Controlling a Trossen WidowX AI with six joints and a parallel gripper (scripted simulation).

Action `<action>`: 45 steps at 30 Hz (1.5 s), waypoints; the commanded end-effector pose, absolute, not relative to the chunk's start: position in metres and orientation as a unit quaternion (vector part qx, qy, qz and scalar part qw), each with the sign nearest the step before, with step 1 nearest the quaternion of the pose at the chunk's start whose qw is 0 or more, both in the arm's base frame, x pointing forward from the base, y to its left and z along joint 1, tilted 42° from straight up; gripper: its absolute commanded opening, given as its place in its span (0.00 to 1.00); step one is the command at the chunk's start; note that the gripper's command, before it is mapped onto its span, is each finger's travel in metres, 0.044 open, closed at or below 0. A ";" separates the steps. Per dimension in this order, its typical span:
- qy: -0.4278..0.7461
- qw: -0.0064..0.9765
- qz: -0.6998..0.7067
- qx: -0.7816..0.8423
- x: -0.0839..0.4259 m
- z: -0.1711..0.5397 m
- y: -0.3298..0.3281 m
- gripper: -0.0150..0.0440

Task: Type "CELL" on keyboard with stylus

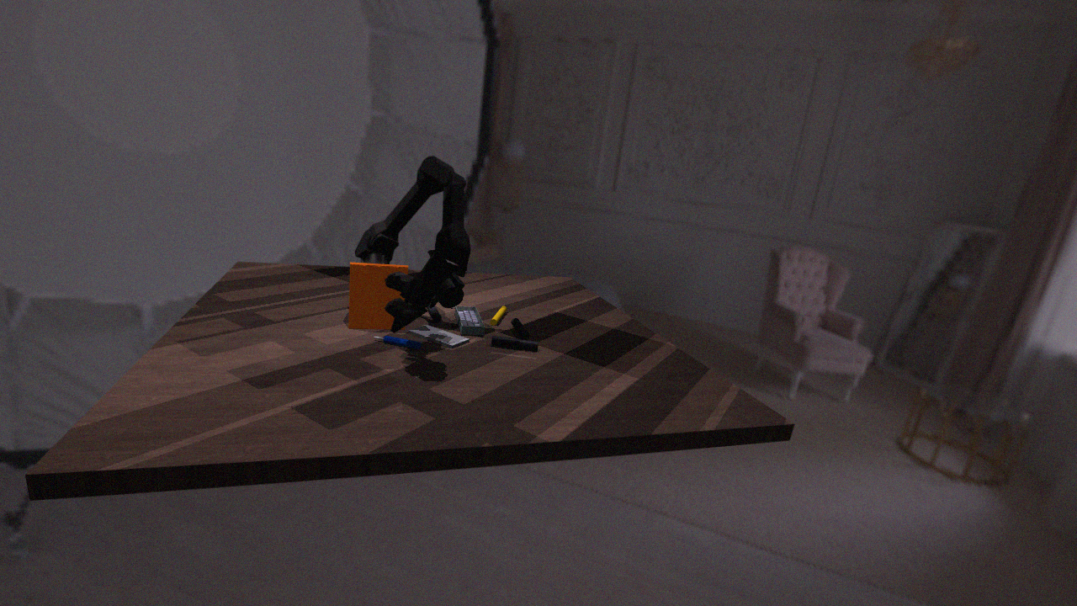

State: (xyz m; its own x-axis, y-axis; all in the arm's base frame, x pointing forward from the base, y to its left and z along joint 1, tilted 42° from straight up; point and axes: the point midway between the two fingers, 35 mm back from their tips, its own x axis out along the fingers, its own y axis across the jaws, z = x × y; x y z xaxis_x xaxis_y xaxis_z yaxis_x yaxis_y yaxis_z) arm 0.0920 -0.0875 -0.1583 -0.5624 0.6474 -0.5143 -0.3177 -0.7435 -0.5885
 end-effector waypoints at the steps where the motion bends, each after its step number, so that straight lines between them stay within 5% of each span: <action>1: -0.220 0.285 0.856 -0.371 0.091 -0.161 -0.084 0.51; 45: -0.220 0.285 0.856 -0.371 0.089 -0.178 -0.070 0.51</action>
State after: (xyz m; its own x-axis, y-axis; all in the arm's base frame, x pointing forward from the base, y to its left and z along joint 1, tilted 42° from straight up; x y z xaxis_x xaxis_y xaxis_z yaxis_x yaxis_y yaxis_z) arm 0.0901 -0.0728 -0.1755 -0.5621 0.6480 -0.5139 -0.3175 -0.7429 -0.5894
